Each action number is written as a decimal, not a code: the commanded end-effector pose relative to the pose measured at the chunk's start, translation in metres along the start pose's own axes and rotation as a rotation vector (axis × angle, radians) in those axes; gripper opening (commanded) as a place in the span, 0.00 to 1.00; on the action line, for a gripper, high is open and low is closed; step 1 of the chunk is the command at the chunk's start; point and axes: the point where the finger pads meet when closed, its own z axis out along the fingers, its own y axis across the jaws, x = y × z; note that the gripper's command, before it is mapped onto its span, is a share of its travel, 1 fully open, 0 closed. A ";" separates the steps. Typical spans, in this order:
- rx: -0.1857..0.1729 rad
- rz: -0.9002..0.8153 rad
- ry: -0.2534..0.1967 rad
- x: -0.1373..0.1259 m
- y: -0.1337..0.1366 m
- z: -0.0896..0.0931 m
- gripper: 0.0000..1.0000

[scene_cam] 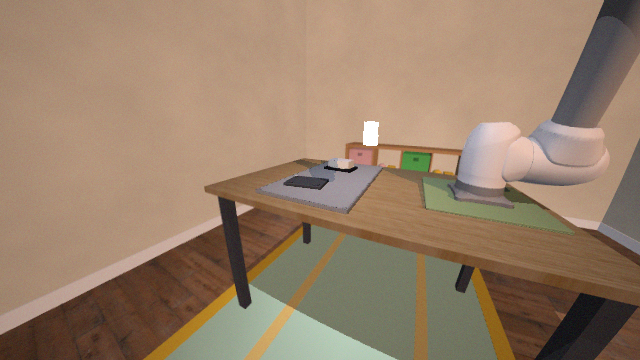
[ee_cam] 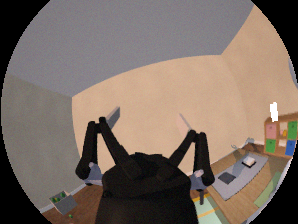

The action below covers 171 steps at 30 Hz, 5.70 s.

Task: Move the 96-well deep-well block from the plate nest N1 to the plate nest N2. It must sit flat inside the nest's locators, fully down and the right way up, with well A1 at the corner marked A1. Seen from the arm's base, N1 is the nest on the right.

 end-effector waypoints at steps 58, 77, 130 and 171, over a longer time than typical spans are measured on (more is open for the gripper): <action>-0.267 -0.547 -0.273 -0.167 0.152 0.130 1.00; -0.349 -0.697 -0.387 -0.212 0.216 0.161 1.00; -0.557 -1.029 -0.790 -0.312 0.421 0.214 1.00; -0.664 -1.148 -1.138 -0.360 0.589 0.215 1.00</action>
